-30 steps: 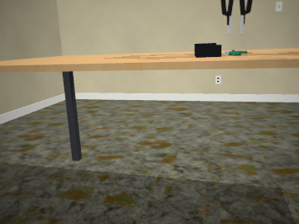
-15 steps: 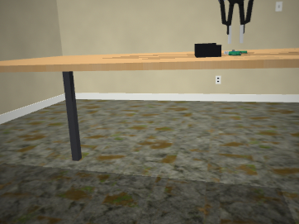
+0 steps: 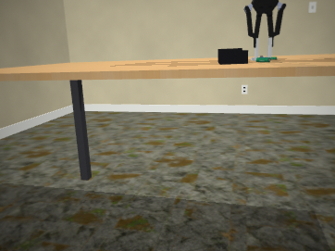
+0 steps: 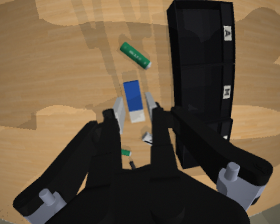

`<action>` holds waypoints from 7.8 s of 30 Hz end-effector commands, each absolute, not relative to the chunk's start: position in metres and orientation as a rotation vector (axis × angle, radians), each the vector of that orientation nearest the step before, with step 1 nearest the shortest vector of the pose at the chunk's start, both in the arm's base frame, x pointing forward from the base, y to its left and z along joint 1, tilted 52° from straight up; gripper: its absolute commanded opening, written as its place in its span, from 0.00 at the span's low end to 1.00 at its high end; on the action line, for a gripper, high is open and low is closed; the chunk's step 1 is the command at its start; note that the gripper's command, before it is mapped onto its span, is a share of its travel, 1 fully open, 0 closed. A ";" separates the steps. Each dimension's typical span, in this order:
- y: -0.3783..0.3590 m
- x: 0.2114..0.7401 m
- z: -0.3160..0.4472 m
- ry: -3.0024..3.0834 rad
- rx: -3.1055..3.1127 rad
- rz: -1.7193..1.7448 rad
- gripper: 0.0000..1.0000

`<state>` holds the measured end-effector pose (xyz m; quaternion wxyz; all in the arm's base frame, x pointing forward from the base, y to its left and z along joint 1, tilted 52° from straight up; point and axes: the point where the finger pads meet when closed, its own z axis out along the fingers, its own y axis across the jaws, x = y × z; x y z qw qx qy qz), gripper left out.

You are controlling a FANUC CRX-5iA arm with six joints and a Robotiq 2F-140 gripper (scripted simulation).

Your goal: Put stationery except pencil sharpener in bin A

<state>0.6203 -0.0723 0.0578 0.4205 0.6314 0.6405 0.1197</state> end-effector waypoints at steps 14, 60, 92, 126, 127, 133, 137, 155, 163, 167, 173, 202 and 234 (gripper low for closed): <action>-0.076 0.626 0.052 1.605 1.581 0.301 0.23; -0.062 0.601 0.075 1.605 1.581 0.301 0.11; -0.038 0.591 0.098 1.605 1.581 0.301 0.11; 0.048 0.667 0.131 1.582 1.607 0.318 0.11; 0.047 0.667 0.131 1.582 1.607 0.318 0.11; 0.046 0.668 0.129 1.582 1.607 0.318 0.11; 0.043 0.673 0.124 1.582 1.607 0.318 0.11; 0.031 0.695 0.105 1.582 1.607 0.318 0.11; 0.027 0.701 0.099 1.582 1.607 0.318 0.11; 0.026 0.701 0.099 1.582 1.607 0.318 0.11; 0.026 0.701 0.098 1.582 1.607 0.318 0.11; 0.030 0.693 0.105 1.582 1.607 0.318 0.18; 0.053 0.651 0.142 1.582 1.607 0.318 1.00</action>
